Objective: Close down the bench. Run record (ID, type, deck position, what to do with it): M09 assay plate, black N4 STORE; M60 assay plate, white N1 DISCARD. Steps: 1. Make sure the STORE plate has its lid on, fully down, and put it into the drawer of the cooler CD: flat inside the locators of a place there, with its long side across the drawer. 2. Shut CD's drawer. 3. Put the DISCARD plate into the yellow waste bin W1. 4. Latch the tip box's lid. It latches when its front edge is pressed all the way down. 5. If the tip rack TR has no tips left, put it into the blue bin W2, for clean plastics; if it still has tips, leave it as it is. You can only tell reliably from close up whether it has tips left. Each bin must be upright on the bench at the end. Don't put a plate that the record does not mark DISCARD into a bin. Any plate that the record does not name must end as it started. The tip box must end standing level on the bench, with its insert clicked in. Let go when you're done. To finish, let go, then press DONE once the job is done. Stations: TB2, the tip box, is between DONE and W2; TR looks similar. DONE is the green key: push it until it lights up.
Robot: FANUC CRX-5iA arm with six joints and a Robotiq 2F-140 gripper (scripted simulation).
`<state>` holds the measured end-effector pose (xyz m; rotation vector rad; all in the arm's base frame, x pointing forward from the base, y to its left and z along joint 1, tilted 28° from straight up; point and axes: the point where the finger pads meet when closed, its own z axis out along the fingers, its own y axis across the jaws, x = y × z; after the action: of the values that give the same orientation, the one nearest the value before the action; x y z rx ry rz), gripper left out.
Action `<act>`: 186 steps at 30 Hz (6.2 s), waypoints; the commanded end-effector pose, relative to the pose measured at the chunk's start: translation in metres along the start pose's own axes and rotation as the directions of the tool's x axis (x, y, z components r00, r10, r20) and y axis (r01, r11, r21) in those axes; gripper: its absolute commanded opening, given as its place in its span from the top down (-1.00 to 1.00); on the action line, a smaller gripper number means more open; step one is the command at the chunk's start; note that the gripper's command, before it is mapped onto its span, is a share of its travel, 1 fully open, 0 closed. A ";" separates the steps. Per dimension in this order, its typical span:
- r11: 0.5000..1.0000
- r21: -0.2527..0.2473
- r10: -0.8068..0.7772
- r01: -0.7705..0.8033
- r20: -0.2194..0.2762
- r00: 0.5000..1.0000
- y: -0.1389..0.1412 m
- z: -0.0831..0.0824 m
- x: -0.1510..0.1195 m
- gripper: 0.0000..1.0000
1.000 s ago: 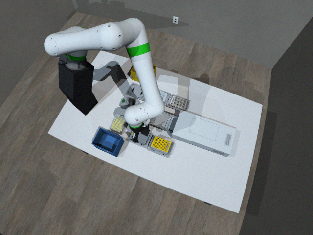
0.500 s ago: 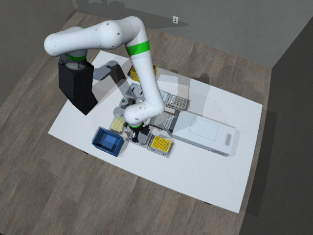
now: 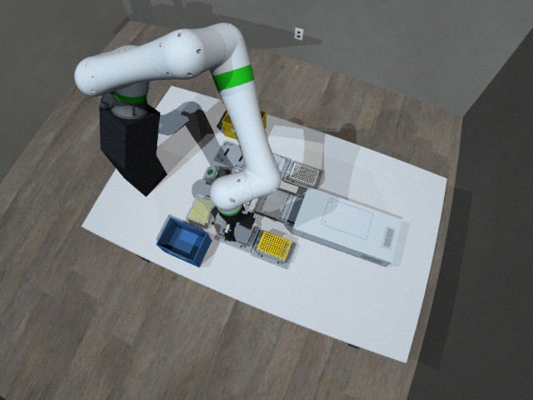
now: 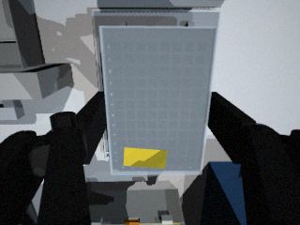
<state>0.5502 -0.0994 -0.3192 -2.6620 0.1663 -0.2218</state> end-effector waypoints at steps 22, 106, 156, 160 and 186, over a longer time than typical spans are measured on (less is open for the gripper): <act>1.000 -0.001 0.000 0.000 -0.002 1.000 0.000 -0.030 0.001 0.80; 0.806 -0.002 -0.592 0.592 -0.001 0.806 -0.044 -0.094 0.025 0.80; -0.017 -0.002 -1.000 1.000 0.001 -0.017 -0.148 -0.094 0.080 0.80; -0.017 -0.002 -1.000 1.000 0.001 -0.017 -0.157 -0.094 0.085 0.80; -0.017 -0.002 -1.000 1.000 0.001 -0.017 -0.188 -0.094 0.102 0.80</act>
<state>0.6469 0.0117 -0.1384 -2.1284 -1.9103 -0.6514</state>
